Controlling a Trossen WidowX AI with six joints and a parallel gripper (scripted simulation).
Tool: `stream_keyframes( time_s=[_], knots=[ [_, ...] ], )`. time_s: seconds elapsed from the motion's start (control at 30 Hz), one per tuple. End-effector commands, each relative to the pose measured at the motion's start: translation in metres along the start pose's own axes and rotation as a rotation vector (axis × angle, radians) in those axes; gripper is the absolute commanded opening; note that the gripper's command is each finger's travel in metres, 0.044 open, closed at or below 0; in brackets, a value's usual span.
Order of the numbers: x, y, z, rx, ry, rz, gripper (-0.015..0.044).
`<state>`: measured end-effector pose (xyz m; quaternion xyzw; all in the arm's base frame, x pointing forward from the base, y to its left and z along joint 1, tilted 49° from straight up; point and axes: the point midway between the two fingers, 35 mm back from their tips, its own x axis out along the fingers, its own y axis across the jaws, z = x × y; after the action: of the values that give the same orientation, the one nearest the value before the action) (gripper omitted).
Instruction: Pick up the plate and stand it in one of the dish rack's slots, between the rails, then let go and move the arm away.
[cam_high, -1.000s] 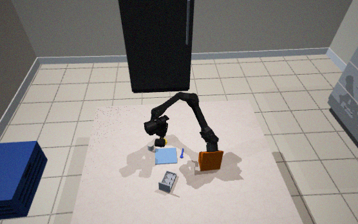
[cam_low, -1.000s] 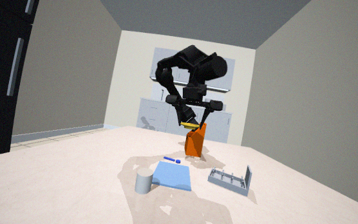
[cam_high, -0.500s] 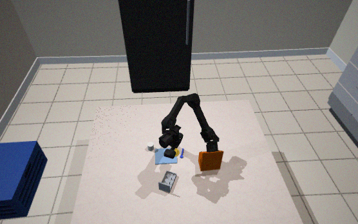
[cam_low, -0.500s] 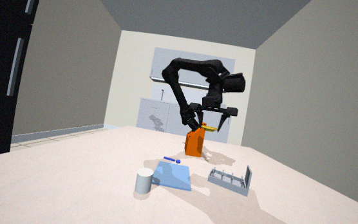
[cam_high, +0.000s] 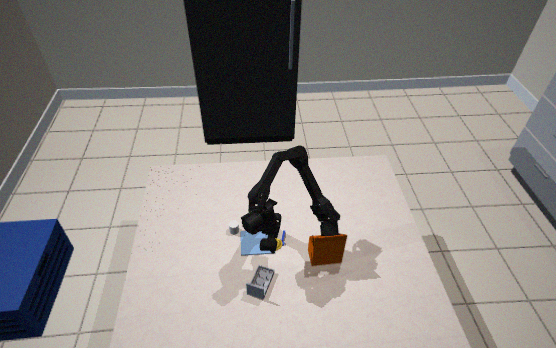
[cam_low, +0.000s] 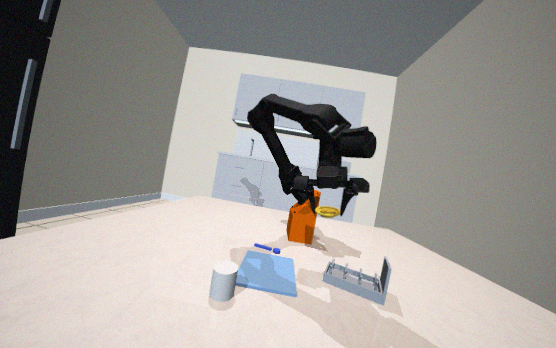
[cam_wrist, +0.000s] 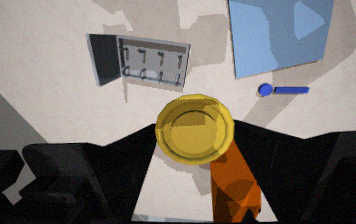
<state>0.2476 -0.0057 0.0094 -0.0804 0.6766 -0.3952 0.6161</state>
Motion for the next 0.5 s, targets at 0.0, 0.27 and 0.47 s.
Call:
stream_keyframes(
  time_s=[0.0,0.27,0.47],
  knots=[
    [0.011,0.0,-0.004,-0.075,0.059,0.054,0.0],
    [0.03,0.002,-0.005,-0.209,0.132,0.171,0.0],
    [0.042,0.003,-0.006,-0.308,0.162,0.272,0.0]
  ],
)
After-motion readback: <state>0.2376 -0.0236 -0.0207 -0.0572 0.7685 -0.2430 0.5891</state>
